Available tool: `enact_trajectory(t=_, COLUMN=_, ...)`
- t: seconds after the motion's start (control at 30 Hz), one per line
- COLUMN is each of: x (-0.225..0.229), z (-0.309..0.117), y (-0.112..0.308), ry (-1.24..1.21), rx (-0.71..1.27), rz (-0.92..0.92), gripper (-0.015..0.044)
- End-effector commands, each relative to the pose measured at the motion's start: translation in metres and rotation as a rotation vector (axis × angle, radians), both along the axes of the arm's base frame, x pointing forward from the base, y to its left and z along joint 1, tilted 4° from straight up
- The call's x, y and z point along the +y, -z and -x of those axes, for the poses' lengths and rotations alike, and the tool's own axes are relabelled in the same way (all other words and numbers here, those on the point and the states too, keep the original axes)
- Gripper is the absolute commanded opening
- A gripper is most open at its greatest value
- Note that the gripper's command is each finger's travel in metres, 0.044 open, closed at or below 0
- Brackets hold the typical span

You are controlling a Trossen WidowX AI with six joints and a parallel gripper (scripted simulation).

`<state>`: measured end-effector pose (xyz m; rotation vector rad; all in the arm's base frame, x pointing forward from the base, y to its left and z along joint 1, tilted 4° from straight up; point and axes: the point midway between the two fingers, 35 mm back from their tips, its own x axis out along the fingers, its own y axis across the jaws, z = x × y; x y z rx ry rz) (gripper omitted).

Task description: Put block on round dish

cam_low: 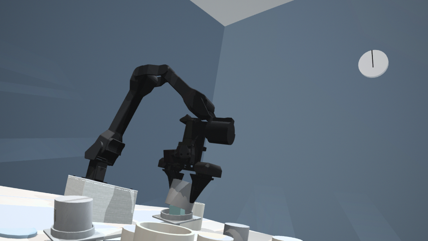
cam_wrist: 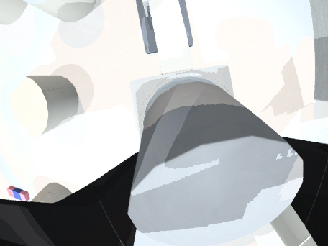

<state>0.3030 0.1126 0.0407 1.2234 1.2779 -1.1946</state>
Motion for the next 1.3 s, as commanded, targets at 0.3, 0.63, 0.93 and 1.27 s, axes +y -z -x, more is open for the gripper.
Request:
enact_trajectory(t=0.3, x=0.004, z=-0.004, y=-0.022, ry=-0.012, rx=-0.022, rz=-0.021, gripper=0.0)
enact_trajectory(t=0.63, x=0.003, z=-0.002, y=-0.035, ry=-0.012, rx=-0.022, rz=-0.021, gripper=0.0)
enact_trajectory(t=0.93, x=0.001, z=-0.001, y=-0.047, ry=-0.012, rx=-0.022, rz=-0.021, gripper=0.0)
enact_trajectory(t=1.27, x=0.0, z=0.001, y=-0.059, ry=-0.012, rx=-0.022, rz=-0.021, gripper=0.0)
